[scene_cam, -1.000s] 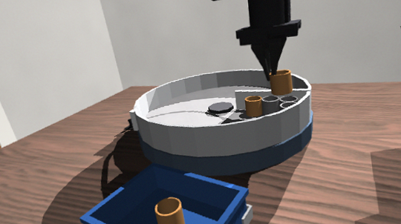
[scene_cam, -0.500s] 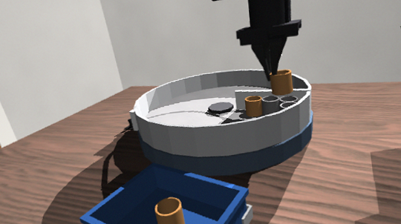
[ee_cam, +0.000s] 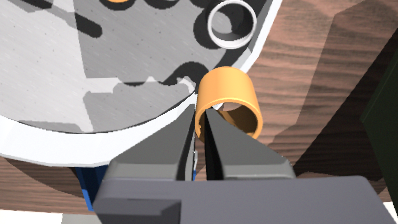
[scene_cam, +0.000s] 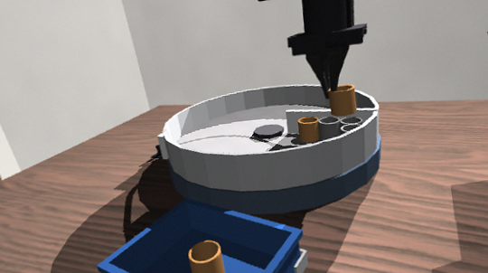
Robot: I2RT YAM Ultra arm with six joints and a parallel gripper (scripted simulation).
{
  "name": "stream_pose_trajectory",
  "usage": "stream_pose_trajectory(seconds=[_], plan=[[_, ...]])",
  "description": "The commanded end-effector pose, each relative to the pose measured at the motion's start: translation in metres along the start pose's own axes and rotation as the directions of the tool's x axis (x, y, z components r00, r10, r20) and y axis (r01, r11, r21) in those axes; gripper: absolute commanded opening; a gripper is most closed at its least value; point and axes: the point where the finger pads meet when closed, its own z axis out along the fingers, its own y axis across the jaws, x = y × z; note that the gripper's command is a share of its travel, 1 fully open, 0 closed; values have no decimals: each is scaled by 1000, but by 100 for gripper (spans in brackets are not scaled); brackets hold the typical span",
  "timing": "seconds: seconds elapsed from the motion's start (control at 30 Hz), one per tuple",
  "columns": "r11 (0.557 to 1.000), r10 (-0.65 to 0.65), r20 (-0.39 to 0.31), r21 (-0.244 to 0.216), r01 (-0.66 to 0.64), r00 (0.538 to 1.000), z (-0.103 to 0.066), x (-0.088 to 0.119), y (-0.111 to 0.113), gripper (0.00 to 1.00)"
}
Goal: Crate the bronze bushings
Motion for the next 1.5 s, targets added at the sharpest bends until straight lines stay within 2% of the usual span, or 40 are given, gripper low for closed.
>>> stream_pose_trajectory(seconds=[0.0, 0.23, 0.3, 0.47, 0.63, 0.7, 1.13, 1.2, 1.27, 1.47], plan=[[998, -3, 16, -59, 4, 1000, -16, -2, 22, 0], [998, -13, 13, -57, 14, 1000, -15, 7, 24, 0], [999, -21, 12, -28, 21, 1000, -8, 13, 20, 0], [998, -50, 13, -23, 50, 999, -6, 33, 24, 0], [995, -95, 14, -23, 95, 995, -6, 64, 33, 0], [995, -95, 14, -23, 95, 995, -6, 64, 33, 0], [964, -263, 18, -26, 264, 965, -7, 184, 63, 0], [958, -284, 18, -26, 284, 959, -7, 199, 67, 0], [958, -284, 18, -26, 284, 959, -7, 199, 67, 0], [942, -335, 19, -26, 335, 942, -7, 236, 76, 0]])
